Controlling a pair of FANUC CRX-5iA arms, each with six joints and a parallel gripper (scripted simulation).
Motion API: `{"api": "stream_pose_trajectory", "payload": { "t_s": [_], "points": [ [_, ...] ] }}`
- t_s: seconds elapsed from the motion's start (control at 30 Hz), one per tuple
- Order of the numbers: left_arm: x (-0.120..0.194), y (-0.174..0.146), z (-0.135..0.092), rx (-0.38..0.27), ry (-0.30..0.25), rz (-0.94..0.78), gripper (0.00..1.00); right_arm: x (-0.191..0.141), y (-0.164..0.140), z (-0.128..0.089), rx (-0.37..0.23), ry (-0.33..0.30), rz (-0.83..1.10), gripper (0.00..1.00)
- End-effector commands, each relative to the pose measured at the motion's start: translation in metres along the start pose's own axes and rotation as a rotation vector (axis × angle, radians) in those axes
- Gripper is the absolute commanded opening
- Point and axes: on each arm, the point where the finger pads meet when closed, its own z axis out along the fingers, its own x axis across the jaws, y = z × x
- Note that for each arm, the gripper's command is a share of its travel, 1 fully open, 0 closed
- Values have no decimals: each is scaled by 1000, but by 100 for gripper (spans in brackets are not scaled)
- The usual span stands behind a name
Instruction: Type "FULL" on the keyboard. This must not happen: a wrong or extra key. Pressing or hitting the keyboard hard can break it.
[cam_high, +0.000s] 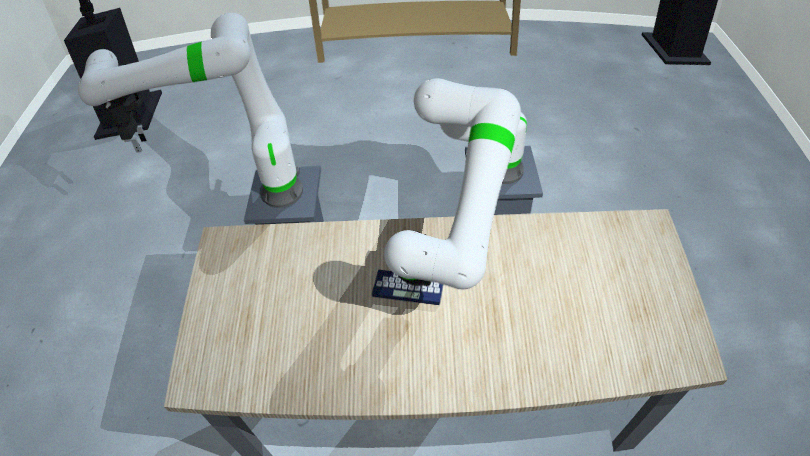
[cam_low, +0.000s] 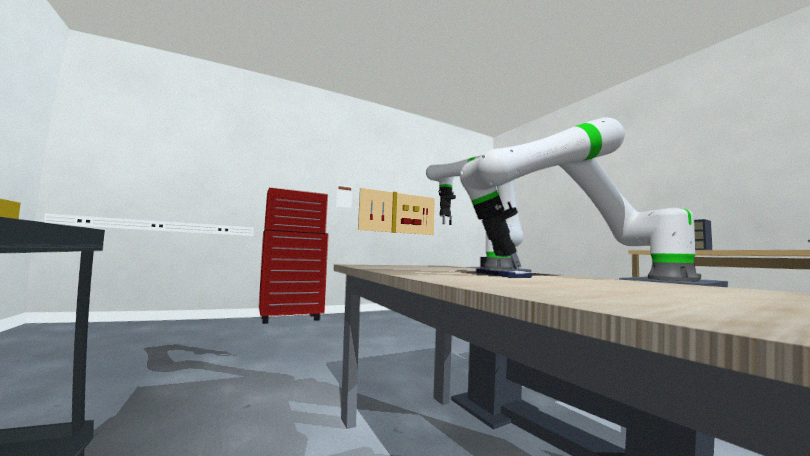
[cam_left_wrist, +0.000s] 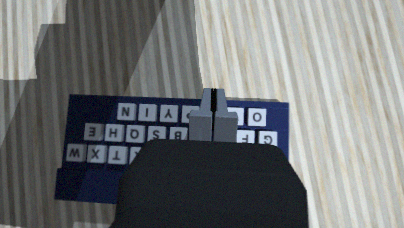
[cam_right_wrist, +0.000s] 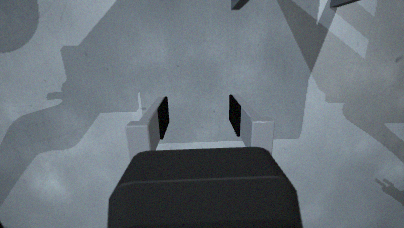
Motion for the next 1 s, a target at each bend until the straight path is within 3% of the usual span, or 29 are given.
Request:
{"api": "stream_pose_trajectory", "payload": {
  "t_s": [0.0,0.97],
  "points": [
    [0,-1,-3,-2,-1,0,0,0,0,-1,-2,0,0,100],
    [-24,33,-19,-2,-1,0,0,0,0,-1,-2,0,0,100]
  ]
}}
